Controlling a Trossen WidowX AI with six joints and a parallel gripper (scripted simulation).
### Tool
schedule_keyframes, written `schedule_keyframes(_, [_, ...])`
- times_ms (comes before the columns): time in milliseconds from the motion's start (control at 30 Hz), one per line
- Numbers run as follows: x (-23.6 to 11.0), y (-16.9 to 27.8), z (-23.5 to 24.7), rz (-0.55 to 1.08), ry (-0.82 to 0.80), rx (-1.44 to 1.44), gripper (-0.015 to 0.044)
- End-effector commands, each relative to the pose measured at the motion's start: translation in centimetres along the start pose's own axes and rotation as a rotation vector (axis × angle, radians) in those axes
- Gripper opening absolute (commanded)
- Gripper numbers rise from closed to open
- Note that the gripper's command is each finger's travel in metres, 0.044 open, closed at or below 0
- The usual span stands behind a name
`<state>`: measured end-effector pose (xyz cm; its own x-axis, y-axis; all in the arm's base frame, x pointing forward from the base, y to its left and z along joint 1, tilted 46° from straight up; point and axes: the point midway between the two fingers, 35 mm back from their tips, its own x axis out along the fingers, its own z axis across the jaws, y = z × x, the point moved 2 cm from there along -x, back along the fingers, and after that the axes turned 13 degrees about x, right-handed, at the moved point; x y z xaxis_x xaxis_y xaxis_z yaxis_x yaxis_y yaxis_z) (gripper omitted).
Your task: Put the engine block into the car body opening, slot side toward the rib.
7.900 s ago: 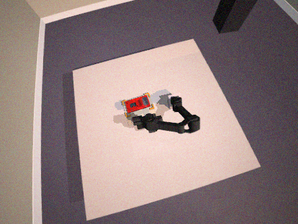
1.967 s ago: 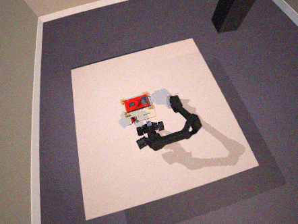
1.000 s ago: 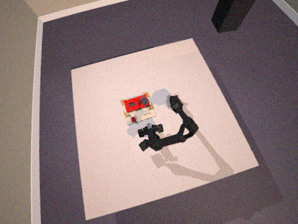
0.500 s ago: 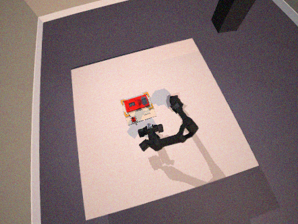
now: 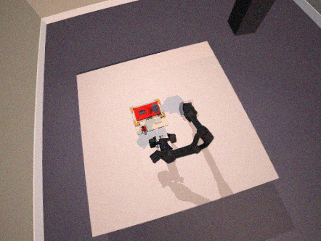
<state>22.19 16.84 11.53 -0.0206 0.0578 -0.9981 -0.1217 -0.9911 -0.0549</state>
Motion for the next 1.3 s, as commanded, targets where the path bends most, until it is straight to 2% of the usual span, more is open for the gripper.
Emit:
schedule_keyframes(0, [-1.5, -0.3, -0.1, -0.013, 0.006, -0.006, 0.044])
schedule_keyframes(233, [-3.8, -0.3, -0.1, -0.013, 0.006, -0.006, 0.044])
schedule_keyframes(833, [-3.4, -0.3, -0.1, -0.013, 0.009, 0.005, 0.044])
schedule_keyframes(1267, [-2.9, 0.4, -0.2, -0.076, -0.067, 0.42, 0.044])
